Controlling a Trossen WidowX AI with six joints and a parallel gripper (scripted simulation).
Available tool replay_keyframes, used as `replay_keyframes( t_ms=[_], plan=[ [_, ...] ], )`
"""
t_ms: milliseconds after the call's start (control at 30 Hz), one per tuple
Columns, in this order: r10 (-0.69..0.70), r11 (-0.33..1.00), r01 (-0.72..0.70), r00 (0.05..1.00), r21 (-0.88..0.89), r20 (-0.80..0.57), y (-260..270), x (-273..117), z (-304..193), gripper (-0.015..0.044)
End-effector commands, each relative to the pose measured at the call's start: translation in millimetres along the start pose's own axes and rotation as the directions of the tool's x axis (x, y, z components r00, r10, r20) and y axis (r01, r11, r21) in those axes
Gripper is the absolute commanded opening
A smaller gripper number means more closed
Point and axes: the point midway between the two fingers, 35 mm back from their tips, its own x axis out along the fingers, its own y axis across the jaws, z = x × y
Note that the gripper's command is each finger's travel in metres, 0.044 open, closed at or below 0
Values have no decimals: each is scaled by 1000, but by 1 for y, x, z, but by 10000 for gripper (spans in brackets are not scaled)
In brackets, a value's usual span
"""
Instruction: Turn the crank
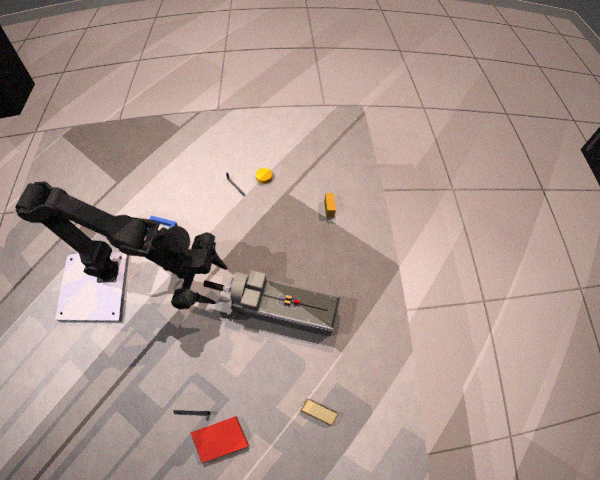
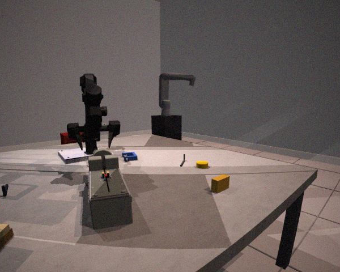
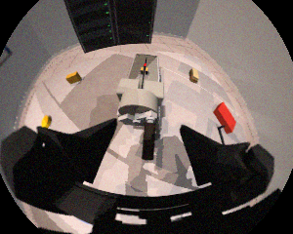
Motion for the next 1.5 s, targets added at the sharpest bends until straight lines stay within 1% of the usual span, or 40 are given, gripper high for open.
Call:
replay_keyframes(
  t_ms=[0,567,1133,1467],
  plan=[
    [-7,1000,7,1000,-5,-16,-1,8,-9,440],
    [-7,1000,7,1000,-5,-17,-1,22,-27,440],
    [-7,1000,7,1000,-5,-17,-1,22,-27,0],
    [-7,1000,7,1000,-5,-17,0,19,-24,0]
  ],
)
